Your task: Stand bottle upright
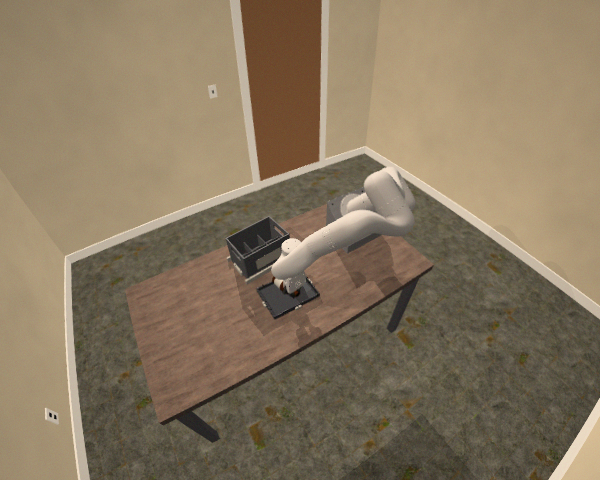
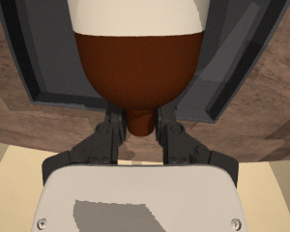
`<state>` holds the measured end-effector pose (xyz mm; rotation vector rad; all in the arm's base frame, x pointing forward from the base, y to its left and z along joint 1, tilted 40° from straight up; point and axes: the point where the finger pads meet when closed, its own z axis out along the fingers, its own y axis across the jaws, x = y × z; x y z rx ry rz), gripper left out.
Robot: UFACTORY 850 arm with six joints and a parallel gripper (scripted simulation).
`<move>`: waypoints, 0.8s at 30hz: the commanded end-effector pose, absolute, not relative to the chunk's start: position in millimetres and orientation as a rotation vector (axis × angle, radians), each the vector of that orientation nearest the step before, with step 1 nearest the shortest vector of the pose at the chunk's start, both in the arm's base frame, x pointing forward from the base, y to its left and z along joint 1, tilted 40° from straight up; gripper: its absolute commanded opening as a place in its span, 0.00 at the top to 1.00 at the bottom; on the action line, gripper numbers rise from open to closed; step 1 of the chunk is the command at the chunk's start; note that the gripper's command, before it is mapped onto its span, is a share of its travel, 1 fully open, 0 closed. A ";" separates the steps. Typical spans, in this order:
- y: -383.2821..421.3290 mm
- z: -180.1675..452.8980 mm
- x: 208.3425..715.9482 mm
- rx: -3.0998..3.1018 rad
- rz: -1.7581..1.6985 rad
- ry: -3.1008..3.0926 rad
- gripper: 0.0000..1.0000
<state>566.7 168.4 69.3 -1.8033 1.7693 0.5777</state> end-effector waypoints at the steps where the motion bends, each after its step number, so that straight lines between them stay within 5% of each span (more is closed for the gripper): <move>1: 165.5 72.9 567.2 -1.803 0.576 1.769 1.00; 24: 145.6 96.3 565.0 -1.803 0.576 1.769 1.00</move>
